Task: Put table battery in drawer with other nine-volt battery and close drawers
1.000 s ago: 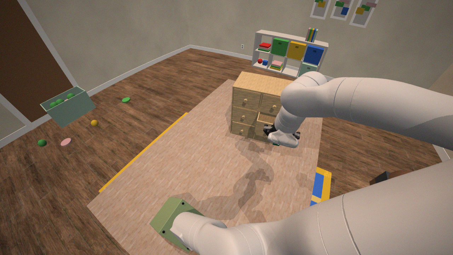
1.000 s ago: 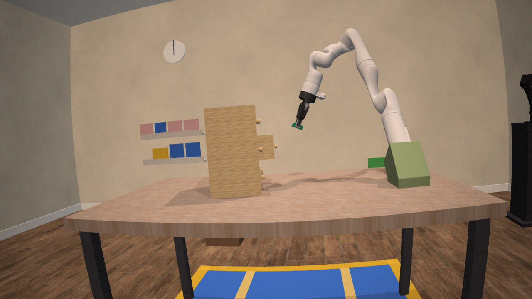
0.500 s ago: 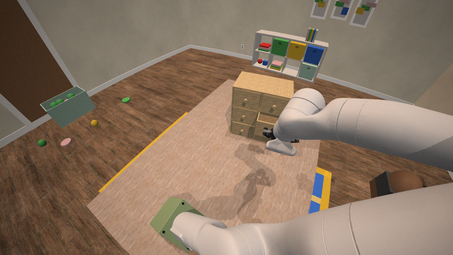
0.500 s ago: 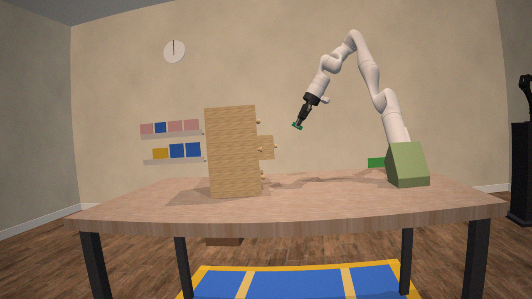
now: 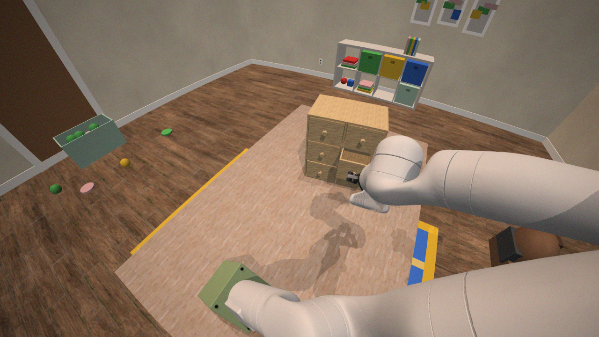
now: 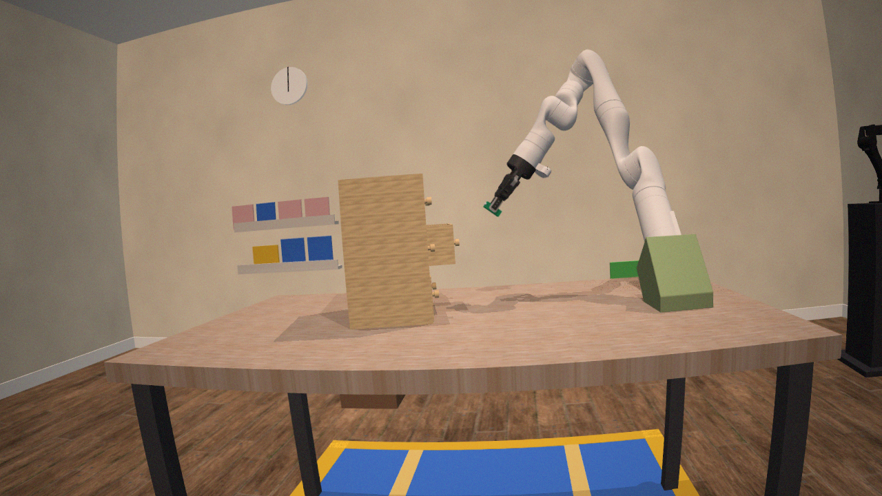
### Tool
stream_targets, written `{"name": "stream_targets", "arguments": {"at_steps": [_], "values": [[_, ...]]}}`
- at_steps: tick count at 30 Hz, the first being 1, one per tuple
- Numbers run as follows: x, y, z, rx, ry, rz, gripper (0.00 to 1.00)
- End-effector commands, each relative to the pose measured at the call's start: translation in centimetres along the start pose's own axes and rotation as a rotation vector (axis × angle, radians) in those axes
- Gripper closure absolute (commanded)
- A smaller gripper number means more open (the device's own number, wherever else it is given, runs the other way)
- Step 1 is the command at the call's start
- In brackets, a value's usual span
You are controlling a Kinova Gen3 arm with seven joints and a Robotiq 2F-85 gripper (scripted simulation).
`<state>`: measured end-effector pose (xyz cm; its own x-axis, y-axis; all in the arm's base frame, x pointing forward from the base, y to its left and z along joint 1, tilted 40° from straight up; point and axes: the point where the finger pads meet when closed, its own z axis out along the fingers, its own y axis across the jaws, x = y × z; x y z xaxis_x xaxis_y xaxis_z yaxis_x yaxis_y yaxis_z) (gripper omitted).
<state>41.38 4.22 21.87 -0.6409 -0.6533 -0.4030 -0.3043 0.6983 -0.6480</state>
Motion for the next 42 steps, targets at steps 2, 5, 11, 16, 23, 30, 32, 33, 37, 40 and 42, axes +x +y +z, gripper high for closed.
{"name": "stream_targets", "arguments": {"at_steps": [2, 5, 11, 16, 23, 30, 32, 33, 37, 40, 42], "values": [[0.3, 0.22, -0.03, -0.007, -0.026, 0.012, 0.77], [0.31, 0.22, -0.03, -0.006, -0.037, 0.012, 0.77], [0.59, 0.26, -0.03, -0.008, -0.052, 0.016, 0.77], [0.49, 0.19, -0.01, -0.006, -0.071, 0.007, 0.77], [0.42, 0.18, -0.01, -0.005, -0.086, 0.008, 0.77], [0.29, 0.19, -0.02, -0.006, -0.099, 0.01, 0.77], [0.29, 0.19, -0.02, -0.006, -0.101, 0.01, 0.77], [0.29, 0.19, -0.02, -0.006, -0.102, 0.01, 0.77], [0.29, 0.2, -0.02, -0.006, -0.104, 0.01, 0.77], [0.29, 0.2, -0.02, -0.006, -0.104, 0.01, 0.77], [0.29, 0.2, -0.02, -0.006, -0.105, 0.01, 0.77]]}}
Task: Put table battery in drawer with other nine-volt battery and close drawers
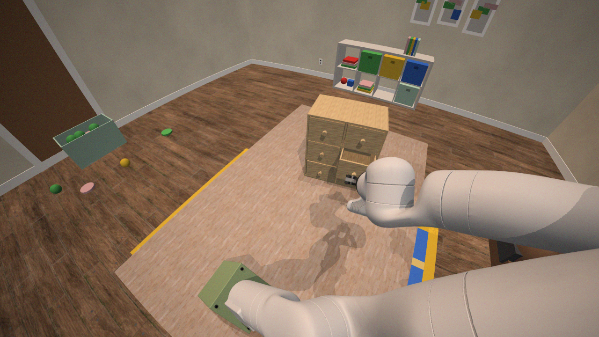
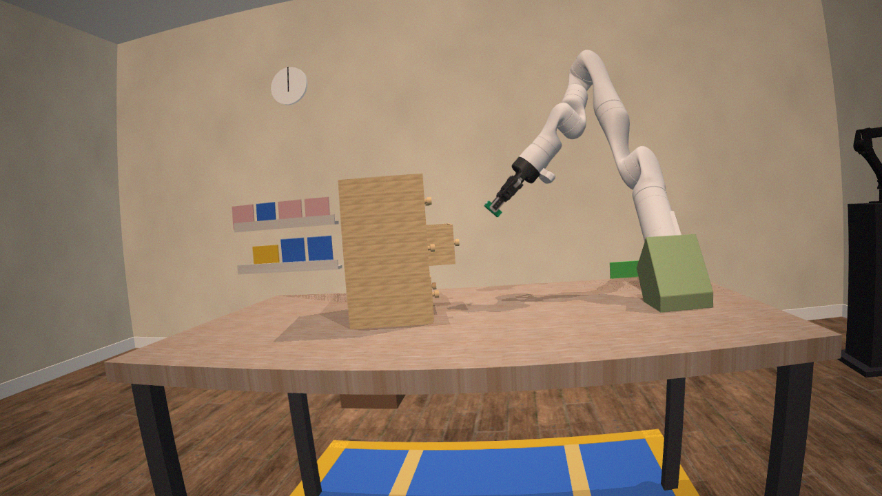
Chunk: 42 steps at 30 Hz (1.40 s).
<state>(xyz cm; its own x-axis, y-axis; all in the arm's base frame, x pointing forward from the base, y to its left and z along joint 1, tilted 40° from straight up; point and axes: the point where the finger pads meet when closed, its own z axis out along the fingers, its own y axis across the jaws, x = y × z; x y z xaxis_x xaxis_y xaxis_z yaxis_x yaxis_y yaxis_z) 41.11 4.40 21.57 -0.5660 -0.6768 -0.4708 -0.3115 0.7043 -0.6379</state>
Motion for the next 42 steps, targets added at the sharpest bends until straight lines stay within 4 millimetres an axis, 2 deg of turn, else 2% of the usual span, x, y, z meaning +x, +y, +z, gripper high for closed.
{"name": "stream_targets", "arguments": {"at_steps": [1, 20, 32, 42], "values": [[0.1, -0.2, 0.0, 0.007, -0.001, 0.006, 0.77], [-0.7, -0.2, 0.9, 0.007, -0.001, 0.006, 0.77], [-2.8, -0.2, 2.9, 0.007, -0.001, 0.006, 0.77], [-5.7, -0.3, 5.8, 0.007, -0.001, 0.006, 0.77]]}}
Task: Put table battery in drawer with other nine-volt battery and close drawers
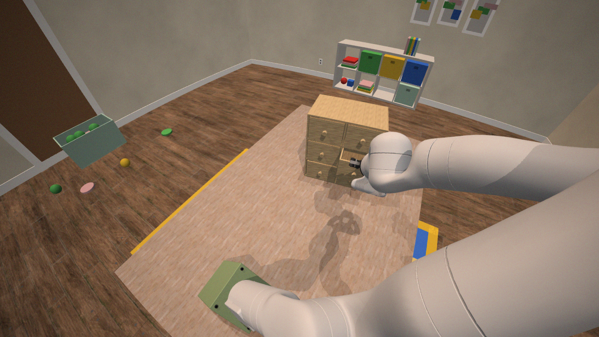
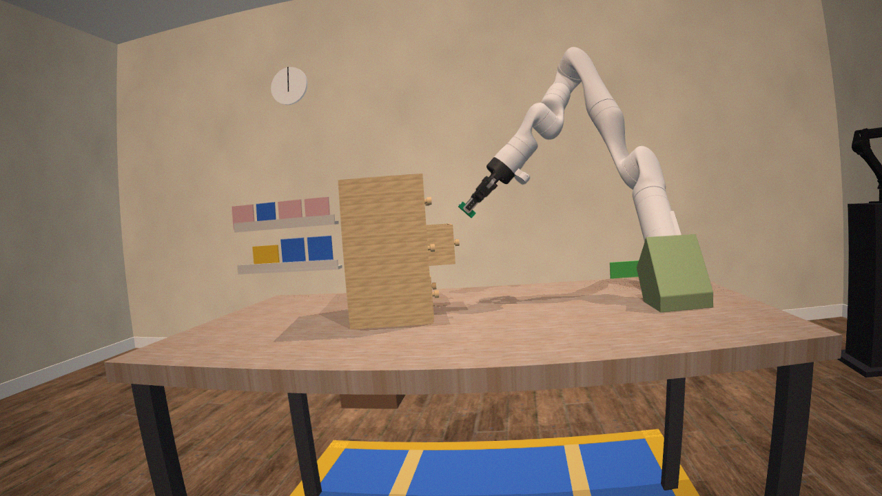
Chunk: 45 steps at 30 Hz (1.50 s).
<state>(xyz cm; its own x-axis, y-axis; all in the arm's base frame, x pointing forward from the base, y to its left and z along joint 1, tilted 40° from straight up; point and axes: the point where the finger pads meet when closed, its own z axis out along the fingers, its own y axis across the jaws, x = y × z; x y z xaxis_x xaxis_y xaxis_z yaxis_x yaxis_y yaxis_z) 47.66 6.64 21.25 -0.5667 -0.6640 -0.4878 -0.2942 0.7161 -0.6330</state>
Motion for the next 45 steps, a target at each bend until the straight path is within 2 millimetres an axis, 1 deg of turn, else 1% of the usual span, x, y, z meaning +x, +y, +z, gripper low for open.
{"name": "stream_targets", "arguments": {"at_steps": [1, 5, 7, 15, 22, 32, 45], "values": [[-0.9, 0.0, 1.4, -0.001, 0.006, -0.014, 0.77], [-2.0, 0.1, 2.5, -0.001, 0.006, -0.014, 0.77], [-2.0, 0.1, 2.5, -0.001, 0.006, -0.014, 0.77], [-3.9, 0.1, 4.4, -0.001, 0.007, -0.014, 0.77], [-5.0, 0.1, 5.5, -0.001, 0.007, -0.013, 0.77], [-5.5, 0.1, 6.1, -0.001, 0.007, -0.013, 0.77], [-5.7, 0.0, 6.0, 0.0, 0.005, -0.012, 0.77]]}}
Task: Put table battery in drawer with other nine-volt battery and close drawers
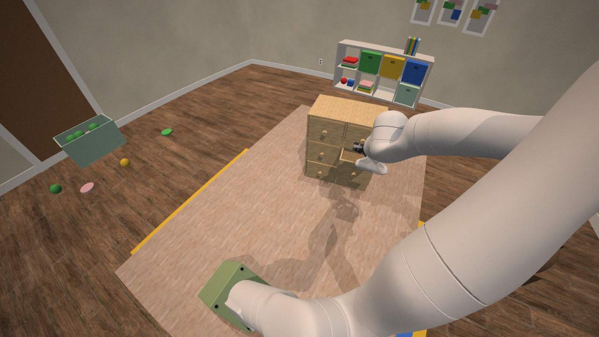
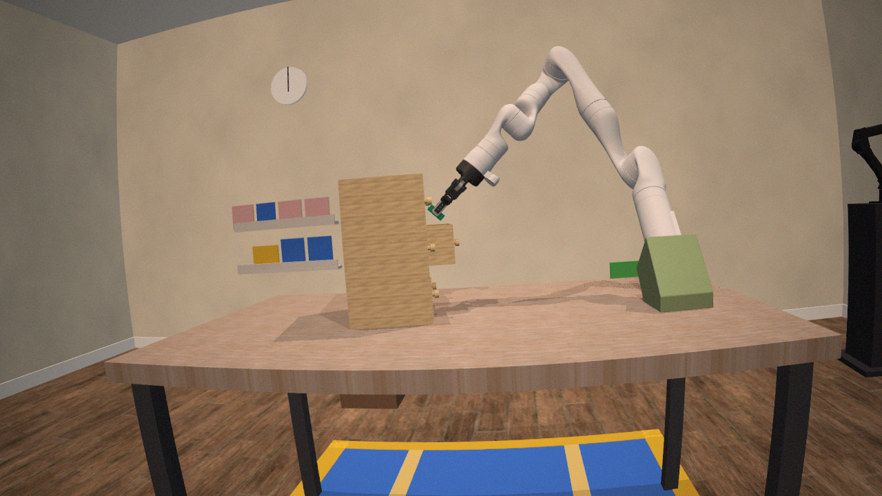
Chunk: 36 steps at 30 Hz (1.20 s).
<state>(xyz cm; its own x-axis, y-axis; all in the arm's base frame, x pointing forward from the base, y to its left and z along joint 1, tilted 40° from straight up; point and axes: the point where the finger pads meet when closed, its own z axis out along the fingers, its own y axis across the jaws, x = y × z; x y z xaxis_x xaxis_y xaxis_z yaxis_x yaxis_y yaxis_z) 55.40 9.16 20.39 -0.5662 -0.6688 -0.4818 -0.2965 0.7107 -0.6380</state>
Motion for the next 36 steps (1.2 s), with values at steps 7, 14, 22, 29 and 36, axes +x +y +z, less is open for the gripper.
{"name": "stream_targets", "arguments": {"at_steps": [7, 14, 22, 29, 36], "values": [[-0.03, -0.04, 0.12, -0.003, 0.003, -0.005, 0.77], [-0.03, -0.04, 0.12, -0.003, 0.003, -0.005, 0.77], [-0.26, 0.3, 0.12, -0.004, 0.004, -0.006, 0.77], [-0.41, 0.34, 0.06, -0.003, 0.003, -0.005, 0.77], [-0.41, 0.34, 0.06, -0.003, 0.003, -0.005, 0.77]]}}
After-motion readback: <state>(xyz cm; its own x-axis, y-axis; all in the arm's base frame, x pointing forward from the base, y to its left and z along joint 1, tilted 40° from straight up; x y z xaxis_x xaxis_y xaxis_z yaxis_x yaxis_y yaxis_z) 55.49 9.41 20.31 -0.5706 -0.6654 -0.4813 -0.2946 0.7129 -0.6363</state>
